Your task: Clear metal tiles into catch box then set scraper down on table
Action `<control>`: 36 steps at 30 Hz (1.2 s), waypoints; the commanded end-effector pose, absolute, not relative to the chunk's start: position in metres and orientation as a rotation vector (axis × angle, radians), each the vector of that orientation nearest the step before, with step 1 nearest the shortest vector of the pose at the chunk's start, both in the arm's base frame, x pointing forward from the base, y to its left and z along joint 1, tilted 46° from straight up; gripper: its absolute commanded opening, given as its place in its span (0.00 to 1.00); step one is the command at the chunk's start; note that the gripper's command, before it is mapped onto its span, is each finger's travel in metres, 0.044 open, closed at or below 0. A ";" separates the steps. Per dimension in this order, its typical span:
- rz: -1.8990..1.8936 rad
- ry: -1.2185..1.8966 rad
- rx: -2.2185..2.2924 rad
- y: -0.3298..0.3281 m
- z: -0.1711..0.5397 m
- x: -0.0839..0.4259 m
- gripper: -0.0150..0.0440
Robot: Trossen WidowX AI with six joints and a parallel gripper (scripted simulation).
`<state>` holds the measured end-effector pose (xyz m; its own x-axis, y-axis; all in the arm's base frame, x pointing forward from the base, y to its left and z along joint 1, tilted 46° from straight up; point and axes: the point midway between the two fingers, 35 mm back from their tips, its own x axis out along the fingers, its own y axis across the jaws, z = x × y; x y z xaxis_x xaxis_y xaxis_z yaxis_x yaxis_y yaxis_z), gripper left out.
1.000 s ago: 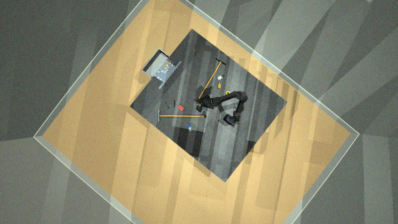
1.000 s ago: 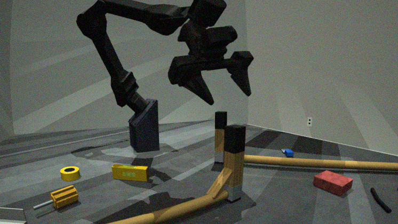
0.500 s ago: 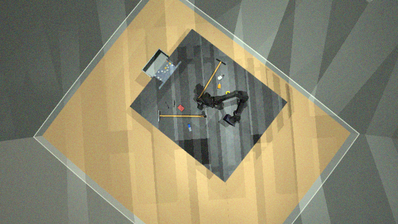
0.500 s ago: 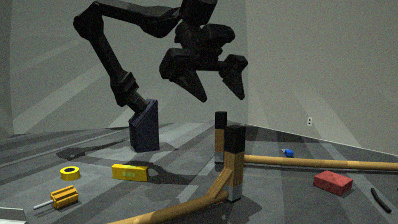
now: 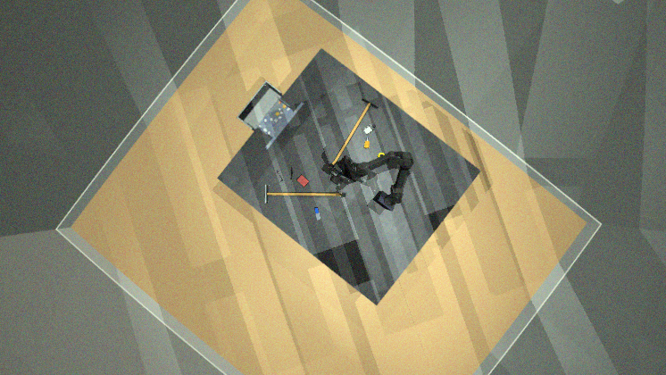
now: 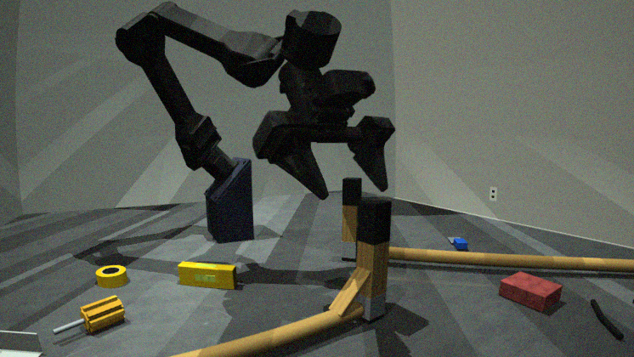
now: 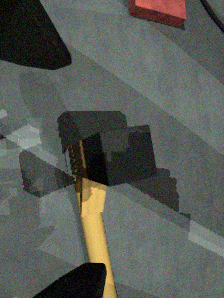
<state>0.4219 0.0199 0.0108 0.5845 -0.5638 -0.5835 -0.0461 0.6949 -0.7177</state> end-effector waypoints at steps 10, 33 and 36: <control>-0.334 0.913 -0.761 0.010 -0.001 0.434 1.00; -0.335 0.911 -0.762 -0.011 -0.022 0.455 1.00; -0.335 0.911 -0.762 -0.014 -0.025 0.458 1.00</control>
<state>0.4534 -0.0116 -0.0227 0.5811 -0.5651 -0.5857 -0.0487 0.6942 -0.7181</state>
